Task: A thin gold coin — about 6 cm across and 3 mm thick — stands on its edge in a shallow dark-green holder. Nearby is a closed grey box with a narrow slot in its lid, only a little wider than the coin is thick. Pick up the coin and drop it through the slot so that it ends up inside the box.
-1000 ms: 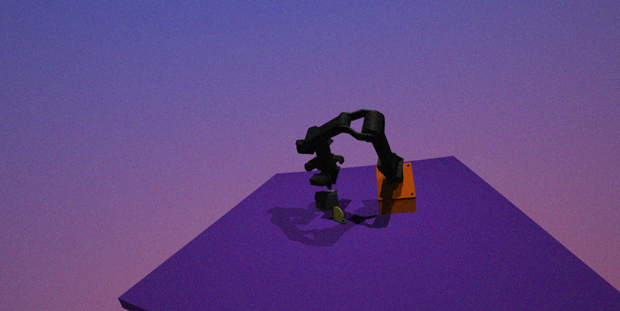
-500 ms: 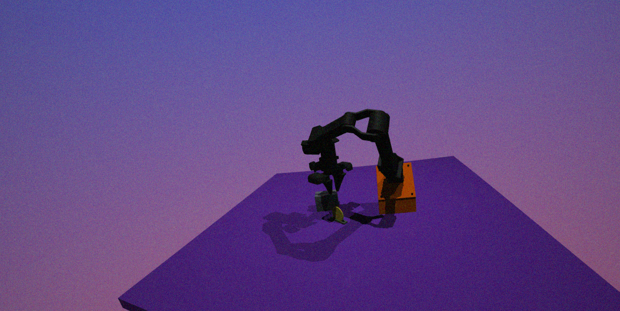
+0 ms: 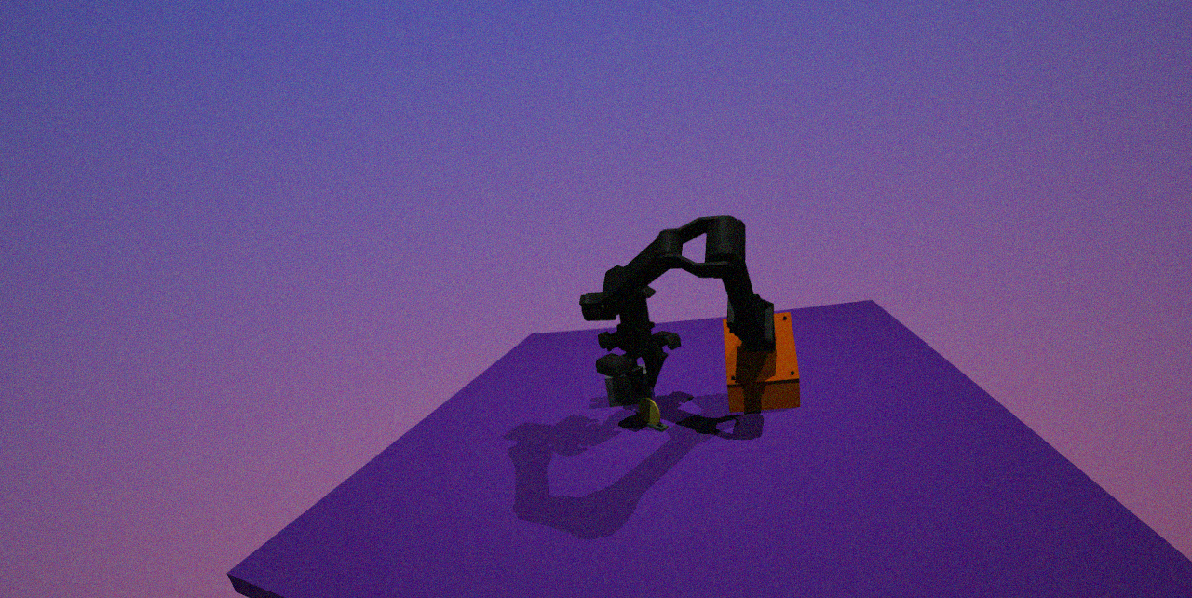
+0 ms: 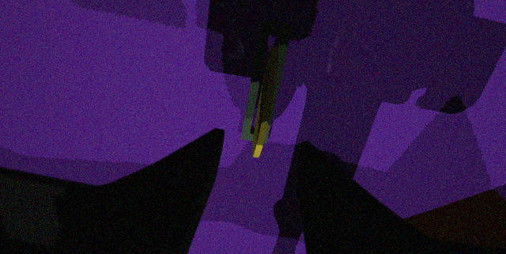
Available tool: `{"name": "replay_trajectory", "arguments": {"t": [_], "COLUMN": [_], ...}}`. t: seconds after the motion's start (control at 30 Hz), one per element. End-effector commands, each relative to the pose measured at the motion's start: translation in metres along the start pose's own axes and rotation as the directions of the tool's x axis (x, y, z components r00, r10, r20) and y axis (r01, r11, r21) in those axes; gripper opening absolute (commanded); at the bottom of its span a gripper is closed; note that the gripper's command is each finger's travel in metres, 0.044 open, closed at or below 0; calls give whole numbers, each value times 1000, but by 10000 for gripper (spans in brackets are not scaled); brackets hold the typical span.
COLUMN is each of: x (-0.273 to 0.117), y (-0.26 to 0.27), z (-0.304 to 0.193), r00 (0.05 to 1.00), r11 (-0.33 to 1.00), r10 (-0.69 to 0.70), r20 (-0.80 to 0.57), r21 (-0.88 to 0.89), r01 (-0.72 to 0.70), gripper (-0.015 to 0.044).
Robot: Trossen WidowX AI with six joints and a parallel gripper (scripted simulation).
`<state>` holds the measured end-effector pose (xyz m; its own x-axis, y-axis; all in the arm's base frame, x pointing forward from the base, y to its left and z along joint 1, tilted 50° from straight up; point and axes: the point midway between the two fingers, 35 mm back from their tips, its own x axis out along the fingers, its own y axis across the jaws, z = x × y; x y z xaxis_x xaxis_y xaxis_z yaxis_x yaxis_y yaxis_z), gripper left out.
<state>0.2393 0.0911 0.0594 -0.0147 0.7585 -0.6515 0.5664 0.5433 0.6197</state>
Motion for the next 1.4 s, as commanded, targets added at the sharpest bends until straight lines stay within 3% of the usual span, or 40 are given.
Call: {"name": "replay_trajectory", "arguments": {"t": [0.0,1.37], "x": [7,71], "y": [0,0], "z": [0,-1], "r00": [1000,1000], "r11": [1000,1000], "r10": [4,8], "r20": [-2,-5], "r21": [4,4], "r01": [-4,-8], "gripper": [161,161]}}
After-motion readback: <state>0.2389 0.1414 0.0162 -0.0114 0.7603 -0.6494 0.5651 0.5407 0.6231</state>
